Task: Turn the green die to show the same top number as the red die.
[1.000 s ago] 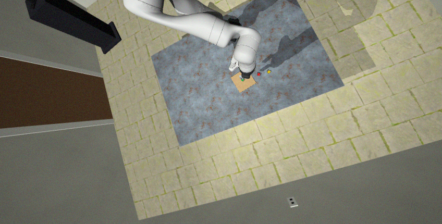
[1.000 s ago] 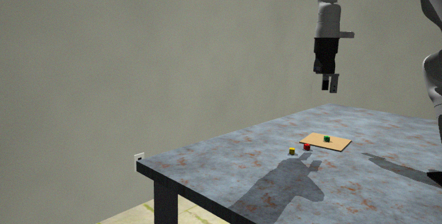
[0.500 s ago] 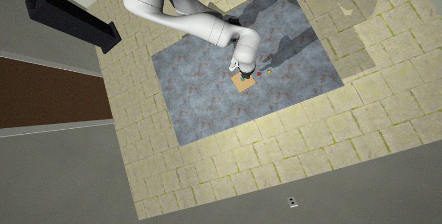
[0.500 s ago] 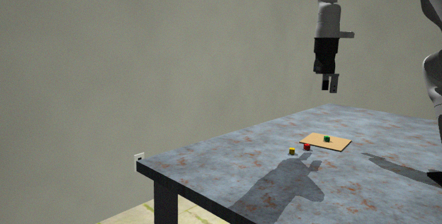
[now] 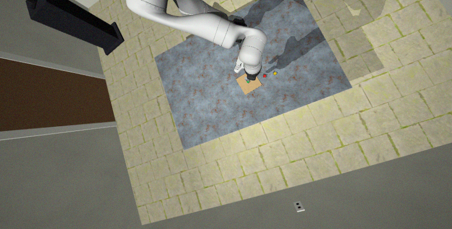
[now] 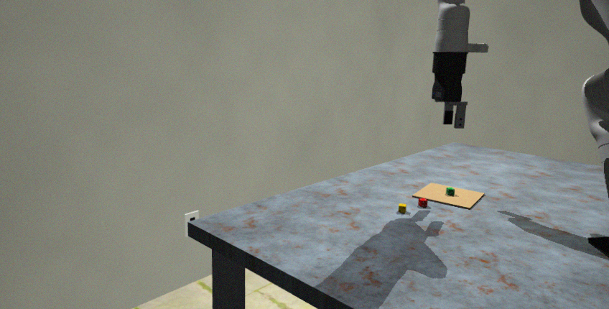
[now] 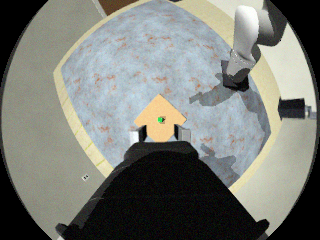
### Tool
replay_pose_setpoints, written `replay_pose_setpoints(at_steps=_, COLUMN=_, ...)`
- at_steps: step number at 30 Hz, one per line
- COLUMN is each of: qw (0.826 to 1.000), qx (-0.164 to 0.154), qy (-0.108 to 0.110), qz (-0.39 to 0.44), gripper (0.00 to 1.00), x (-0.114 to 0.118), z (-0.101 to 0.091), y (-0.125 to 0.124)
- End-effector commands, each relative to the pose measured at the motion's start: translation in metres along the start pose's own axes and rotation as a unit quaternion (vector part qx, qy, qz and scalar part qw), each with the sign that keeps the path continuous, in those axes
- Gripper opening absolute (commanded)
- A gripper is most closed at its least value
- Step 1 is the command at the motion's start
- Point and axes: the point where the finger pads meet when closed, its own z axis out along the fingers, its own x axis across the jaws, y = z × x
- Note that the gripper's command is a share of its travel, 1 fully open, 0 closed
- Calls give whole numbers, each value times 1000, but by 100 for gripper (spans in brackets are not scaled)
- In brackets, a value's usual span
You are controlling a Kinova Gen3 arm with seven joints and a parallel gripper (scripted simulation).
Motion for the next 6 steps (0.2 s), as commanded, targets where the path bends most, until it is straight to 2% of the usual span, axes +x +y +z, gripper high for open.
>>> replay_pose_setpoints(at_steps=1, qw=1000, qx=-1, qy=0, qz=0, gripper=100, x=0, z=0, y=0)
replay_pose_setpoints(at_steps=6, qw=1000, qx=-1, qy=0, qz=0, gripper=100, x=0, z=0, y=0)
